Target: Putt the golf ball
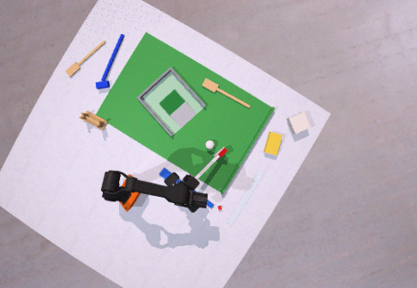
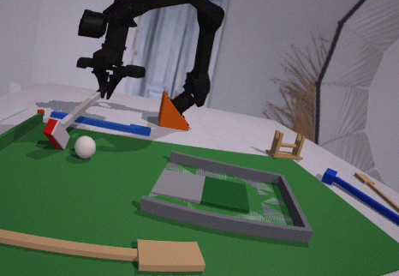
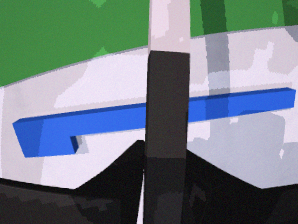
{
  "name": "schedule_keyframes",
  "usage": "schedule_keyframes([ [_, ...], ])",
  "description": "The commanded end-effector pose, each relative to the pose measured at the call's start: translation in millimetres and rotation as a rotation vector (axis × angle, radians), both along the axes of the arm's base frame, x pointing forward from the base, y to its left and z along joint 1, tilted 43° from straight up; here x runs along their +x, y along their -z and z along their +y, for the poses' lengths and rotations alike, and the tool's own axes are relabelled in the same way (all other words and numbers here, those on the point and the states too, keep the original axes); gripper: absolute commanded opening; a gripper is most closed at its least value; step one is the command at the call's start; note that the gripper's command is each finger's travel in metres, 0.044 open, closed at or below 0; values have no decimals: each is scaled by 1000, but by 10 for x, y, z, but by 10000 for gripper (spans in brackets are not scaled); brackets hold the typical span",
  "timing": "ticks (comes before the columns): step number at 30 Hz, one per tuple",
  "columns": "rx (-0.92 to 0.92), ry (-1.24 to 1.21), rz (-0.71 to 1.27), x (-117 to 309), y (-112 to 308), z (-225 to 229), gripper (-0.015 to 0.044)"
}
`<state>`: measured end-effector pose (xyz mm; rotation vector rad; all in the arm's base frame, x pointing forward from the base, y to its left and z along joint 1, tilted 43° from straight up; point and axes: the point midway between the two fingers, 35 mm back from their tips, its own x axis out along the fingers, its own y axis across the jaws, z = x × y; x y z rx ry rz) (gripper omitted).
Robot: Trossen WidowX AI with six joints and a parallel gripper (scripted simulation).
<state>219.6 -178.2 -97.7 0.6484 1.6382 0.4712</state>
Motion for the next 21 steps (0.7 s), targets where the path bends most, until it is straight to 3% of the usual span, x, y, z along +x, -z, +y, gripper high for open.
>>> schedule_keyframes([
  [1, 0, 0, 0, 2, -4, -3, 0],
  [13, 2, 11, -1, -42, 208, -205, 0],
  [21, 0, 17, 3, 25, 47, -49, 0],
])
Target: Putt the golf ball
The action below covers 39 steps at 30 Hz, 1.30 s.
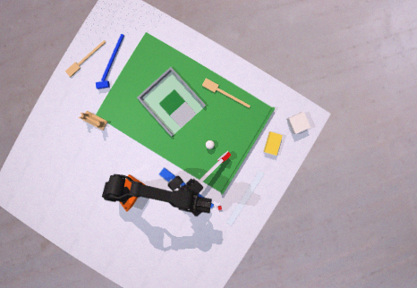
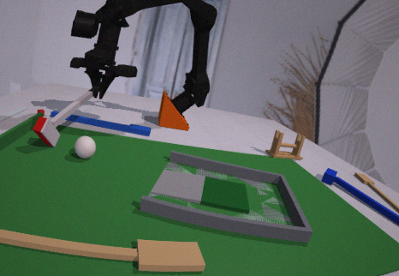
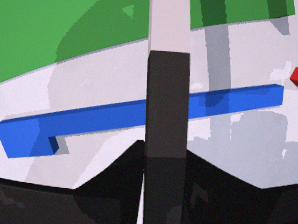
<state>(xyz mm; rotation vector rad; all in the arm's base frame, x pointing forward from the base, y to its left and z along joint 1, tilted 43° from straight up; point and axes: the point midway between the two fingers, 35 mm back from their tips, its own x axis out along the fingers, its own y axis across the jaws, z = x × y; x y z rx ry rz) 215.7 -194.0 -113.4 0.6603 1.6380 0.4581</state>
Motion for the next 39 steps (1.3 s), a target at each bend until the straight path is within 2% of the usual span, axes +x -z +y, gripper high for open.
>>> schedule_keyframes([
  [1, 1, 2, -3, 105, -204, 206, 0],
  [7, 10, -2, -6, 222, -717, 848, 0],
  [10, 15, -4, -6, 216, -824, 1007, 0],
  [16, 14, -4, -6, 229, -878, 952, 0],
  [27, 13, -4, -5, 262, -1263, 612, 0],
  [39, 17, 3, 2, 258, -1191, 666, 0],
])
